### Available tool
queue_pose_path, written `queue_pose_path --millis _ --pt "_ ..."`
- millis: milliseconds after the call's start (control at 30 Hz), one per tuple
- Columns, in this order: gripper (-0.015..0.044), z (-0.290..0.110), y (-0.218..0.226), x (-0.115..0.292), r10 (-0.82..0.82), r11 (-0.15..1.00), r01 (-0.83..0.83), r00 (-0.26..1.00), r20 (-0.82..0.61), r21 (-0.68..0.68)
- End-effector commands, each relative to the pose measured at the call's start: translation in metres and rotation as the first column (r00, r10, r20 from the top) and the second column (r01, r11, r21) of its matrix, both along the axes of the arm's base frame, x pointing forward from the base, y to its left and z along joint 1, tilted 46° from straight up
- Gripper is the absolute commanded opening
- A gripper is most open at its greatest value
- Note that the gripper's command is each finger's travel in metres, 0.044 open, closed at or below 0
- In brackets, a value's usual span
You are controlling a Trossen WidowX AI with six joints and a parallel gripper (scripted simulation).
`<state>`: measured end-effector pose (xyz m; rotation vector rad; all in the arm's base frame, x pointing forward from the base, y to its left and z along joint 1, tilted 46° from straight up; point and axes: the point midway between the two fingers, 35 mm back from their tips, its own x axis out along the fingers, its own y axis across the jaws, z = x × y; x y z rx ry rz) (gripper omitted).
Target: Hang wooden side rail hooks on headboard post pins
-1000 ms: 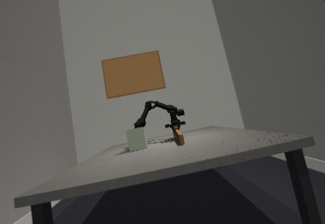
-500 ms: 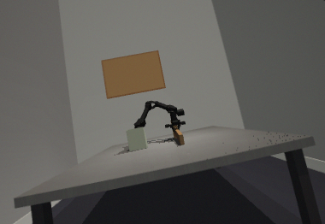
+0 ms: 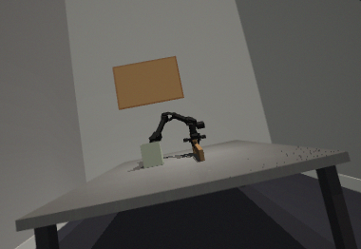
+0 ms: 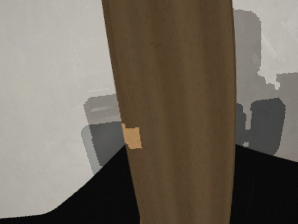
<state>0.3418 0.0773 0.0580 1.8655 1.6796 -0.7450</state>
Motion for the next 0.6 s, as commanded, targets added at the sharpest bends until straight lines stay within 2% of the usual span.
queue_pose_path --millis 0,567 --pt "0.0000 0.0017 0.0000 0.0005 -0.004 1.000 0.004 1.000 -0.001 -0.001" --pt "0.0000 0.0030 0.0013 0.0005 -0.004 1.000 0.004 1.000 -0.001 -0.001"
